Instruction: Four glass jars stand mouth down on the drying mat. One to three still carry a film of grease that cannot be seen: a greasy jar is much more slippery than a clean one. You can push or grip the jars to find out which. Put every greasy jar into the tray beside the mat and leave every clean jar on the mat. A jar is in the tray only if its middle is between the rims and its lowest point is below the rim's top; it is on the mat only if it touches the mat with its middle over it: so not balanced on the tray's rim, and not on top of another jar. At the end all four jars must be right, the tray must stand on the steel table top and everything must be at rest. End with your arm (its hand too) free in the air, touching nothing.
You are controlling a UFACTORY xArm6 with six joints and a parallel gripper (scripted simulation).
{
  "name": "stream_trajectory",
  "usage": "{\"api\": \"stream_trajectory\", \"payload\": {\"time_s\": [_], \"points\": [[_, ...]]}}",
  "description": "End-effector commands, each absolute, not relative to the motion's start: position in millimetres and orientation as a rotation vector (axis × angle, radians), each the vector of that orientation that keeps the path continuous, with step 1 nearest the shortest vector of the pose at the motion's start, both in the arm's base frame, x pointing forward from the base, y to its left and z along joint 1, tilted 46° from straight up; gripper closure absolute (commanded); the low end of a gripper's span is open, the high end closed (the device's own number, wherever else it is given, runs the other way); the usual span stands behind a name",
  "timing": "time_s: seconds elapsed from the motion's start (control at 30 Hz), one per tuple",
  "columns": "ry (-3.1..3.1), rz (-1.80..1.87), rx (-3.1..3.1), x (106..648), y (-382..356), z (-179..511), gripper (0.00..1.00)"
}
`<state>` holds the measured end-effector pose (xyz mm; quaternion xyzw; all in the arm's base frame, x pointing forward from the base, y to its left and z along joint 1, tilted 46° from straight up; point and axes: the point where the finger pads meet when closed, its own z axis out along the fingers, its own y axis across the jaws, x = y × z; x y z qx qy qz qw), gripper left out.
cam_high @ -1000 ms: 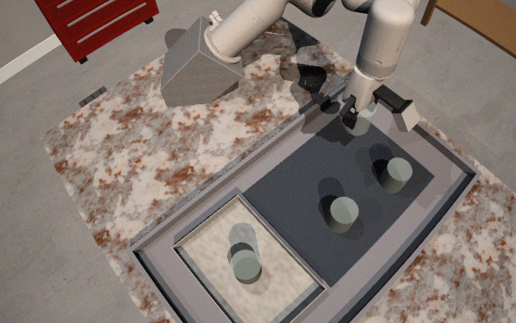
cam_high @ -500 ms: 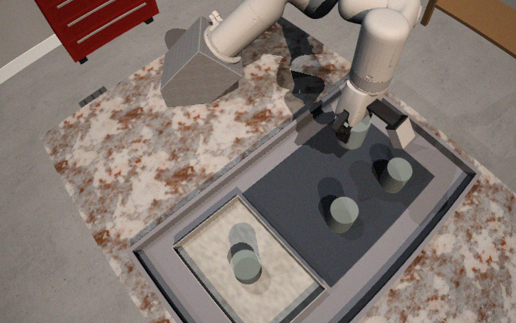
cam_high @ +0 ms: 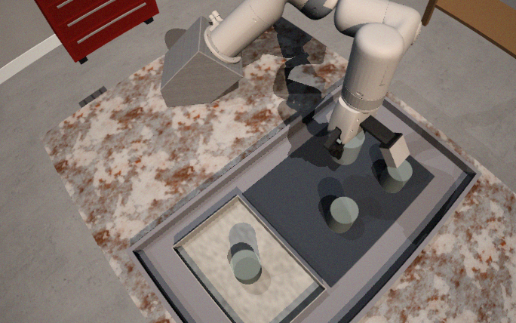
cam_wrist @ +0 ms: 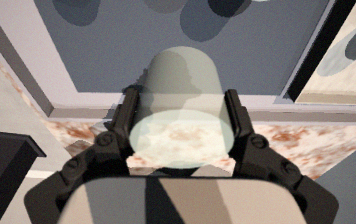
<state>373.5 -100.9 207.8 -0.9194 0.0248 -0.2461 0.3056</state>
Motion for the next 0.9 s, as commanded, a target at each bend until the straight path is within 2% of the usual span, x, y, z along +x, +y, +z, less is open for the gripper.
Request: {"api": "stream_trajectory", "payload": {"time_s": [0.0, 0.87], "points": [[0.064, -0.654, -2.434, 383, -117, 202, 1.00], [0.064, -0.654, -2.434, 413, -178, 174, 1.00]]}}
